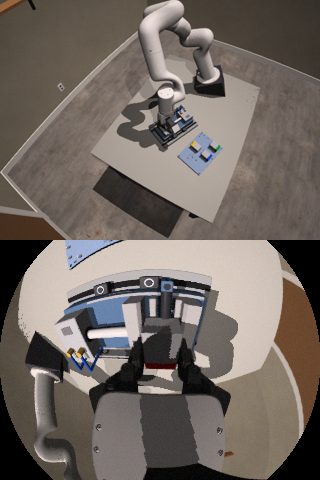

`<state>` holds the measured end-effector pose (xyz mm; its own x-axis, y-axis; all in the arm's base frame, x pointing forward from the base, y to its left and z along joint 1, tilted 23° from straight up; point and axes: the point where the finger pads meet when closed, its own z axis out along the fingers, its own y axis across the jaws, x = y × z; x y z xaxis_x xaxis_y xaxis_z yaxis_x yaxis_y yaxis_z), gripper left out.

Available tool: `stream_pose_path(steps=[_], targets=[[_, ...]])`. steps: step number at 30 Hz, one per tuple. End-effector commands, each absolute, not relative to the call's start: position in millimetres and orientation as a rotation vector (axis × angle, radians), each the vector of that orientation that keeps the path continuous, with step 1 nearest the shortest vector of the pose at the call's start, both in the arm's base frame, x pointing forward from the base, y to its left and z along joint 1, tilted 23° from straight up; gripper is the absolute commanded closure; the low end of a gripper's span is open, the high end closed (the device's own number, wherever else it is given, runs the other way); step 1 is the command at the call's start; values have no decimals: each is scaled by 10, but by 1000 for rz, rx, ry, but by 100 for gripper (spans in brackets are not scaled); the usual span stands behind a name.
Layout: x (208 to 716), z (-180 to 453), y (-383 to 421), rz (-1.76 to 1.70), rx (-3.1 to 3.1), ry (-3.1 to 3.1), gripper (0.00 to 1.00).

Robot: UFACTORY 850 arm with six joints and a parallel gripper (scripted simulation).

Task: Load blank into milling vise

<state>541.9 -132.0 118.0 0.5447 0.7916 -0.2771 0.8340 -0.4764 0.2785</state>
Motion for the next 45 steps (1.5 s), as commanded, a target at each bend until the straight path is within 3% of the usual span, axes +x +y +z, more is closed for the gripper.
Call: stream_pose_path(steps=[1,45], targets=[[5436,1185,-1313,-152,2405,1330,100],[5475,1178,-1293,-153,2405,1330,100]])
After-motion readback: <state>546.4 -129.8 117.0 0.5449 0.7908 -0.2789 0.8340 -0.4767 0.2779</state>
